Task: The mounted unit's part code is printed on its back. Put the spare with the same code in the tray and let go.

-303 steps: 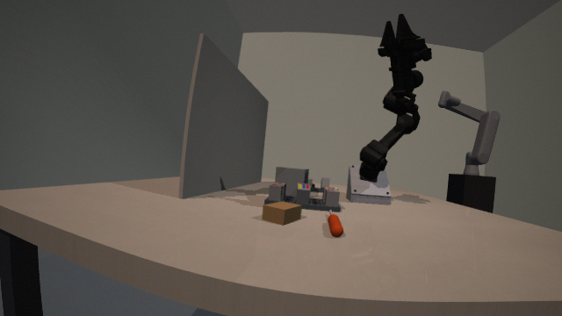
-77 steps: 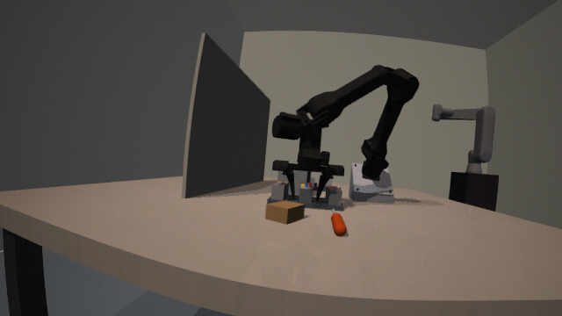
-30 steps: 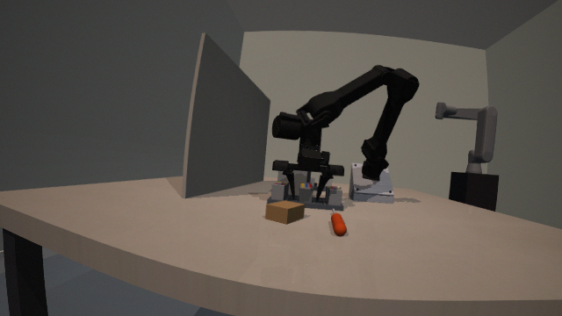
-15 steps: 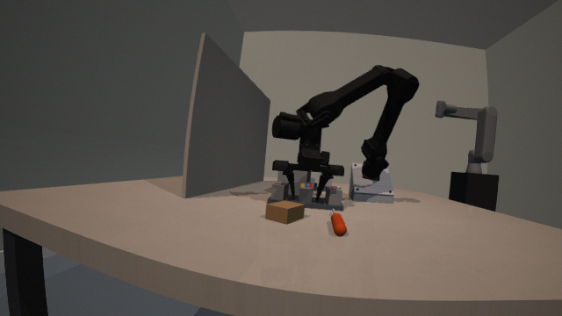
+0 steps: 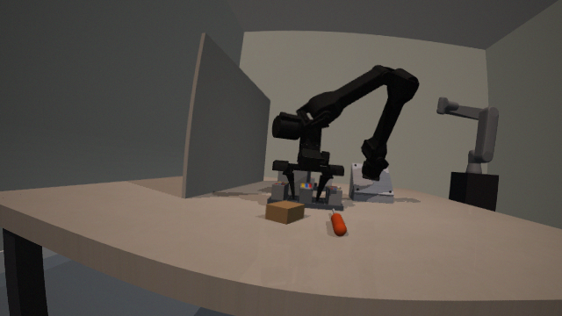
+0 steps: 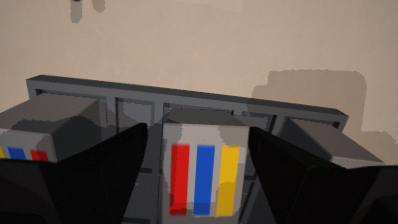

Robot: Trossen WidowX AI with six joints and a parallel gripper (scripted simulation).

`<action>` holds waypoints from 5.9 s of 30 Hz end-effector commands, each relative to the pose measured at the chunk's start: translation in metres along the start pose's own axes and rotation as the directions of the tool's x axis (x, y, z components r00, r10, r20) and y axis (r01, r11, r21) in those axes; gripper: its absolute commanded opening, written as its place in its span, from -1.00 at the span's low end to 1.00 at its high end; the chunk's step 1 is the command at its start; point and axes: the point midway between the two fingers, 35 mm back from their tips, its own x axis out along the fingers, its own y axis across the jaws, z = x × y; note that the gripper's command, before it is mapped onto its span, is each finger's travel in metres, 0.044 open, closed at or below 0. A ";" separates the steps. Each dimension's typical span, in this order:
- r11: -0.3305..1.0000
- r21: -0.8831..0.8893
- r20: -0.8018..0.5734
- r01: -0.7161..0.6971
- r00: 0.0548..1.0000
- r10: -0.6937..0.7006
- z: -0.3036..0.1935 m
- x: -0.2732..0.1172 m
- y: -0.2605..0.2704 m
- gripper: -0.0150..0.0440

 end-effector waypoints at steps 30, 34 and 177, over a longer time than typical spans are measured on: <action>1.000 0.001 0.000 0.000 1.000 0.000 0.000 0.000 0.000 -0.49; 1.000 0.001 0.000 0.000 1.000 0.000 0.000 0.000 0.000 -0.49; 1.000 0.004 -0.032 0.001 0.999 -0.001 -0.435 -0.154 -0.062 -0.49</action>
